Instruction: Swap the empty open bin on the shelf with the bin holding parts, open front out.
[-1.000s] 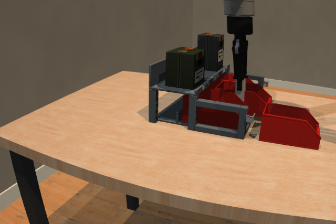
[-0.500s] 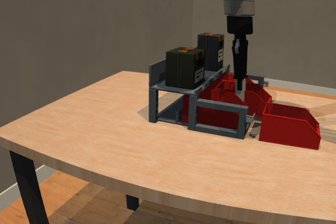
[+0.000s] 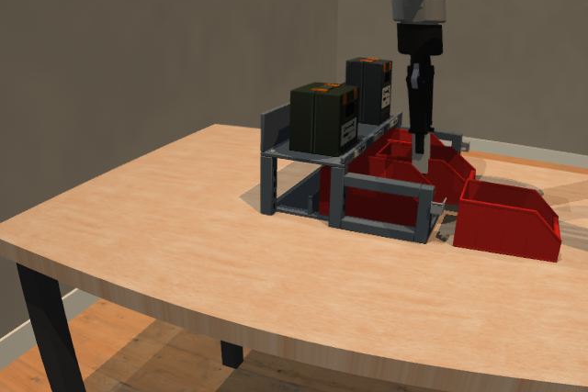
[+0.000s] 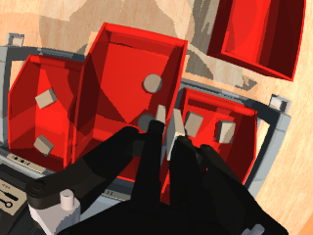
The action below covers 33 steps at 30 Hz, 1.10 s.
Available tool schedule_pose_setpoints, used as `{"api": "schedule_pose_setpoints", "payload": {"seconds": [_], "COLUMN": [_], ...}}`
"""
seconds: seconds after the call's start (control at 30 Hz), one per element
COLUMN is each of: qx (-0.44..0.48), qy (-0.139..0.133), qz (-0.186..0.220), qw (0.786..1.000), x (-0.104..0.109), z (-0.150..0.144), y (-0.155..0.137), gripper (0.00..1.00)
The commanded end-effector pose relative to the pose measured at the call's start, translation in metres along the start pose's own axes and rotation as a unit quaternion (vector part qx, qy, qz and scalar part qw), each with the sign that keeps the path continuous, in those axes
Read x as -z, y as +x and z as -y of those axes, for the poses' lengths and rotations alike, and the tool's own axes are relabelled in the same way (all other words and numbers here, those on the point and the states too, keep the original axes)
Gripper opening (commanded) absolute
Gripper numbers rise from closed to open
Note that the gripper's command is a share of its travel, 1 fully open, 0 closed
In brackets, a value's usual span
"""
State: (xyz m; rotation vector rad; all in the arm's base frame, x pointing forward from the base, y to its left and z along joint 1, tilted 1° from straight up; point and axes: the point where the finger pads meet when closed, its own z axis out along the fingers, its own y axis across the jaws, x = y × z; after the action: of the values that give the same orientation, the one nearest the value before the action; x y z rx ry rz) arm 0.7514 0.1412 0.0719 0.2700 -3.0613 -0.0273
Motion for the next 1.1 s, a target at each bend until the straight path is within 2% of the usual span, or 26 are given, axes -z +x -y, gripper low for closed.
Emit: {"api": "schedule_pose_setpoints", "payload": {"seconds": [0.0,1.07], "qx": [0.0,0.0], "qy": [0.0,0.0], "qz": [0.0,0.0], "qw": [1.0,1.0], "x": [0.003,0.049], "z": [0.0,0.0], "y": [0.0,0.003], "gripper": [0.15,0.15]}}
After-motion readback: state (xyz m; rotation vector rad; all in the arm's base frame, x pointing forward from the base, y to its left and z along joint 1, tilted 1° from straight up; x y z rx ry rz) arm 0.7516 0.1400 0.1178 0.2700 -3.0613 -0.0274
